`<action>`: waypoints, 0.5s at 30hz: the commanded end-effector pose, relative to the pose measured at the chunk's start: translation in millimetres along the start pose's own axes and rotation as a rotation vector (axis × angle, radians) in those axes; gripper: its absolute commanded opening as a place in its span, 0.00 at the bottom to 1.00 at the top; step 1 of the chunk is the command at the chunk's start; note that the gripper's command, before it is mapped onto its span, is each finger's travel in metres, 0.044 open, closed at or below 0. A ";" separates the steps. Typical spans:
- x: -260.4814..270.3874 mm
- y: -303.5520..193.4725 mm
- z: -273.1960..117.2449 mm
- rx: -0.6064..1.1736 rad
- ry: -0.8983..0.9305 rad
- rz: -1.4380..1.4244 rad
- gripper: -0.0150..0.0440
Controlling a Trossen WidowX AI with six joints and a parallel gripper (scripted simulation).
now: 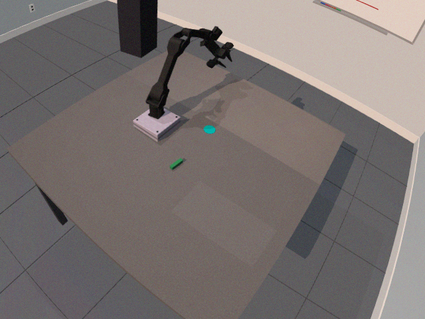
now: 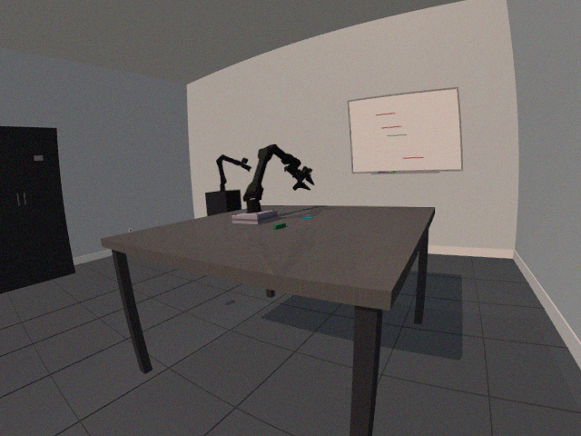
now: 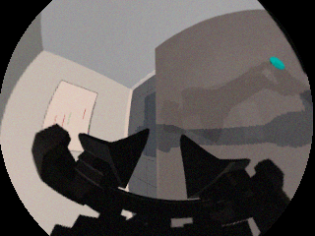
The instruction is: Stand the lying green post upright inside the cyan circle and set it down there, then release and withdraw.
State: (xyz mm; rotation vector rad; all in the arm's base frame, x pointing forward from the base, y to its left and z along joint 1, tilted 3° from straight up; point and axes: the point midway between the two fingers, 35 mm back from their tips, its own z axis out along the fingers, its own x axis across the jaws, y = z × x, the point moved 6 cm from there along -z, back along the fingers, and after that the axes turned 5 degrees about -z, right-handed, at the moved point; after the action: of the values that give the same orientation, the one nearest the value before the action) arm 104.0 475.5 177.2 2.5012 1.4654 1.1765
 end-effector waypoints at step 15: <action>-31.2 171.6 58.7 -0.039 -0.262 -0.458 0.65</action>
State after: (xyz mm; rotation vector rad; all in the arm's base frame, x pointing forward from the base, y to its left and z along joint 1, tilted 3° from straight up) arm 236.0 398.0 177.2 2.1064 1.7183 0.8390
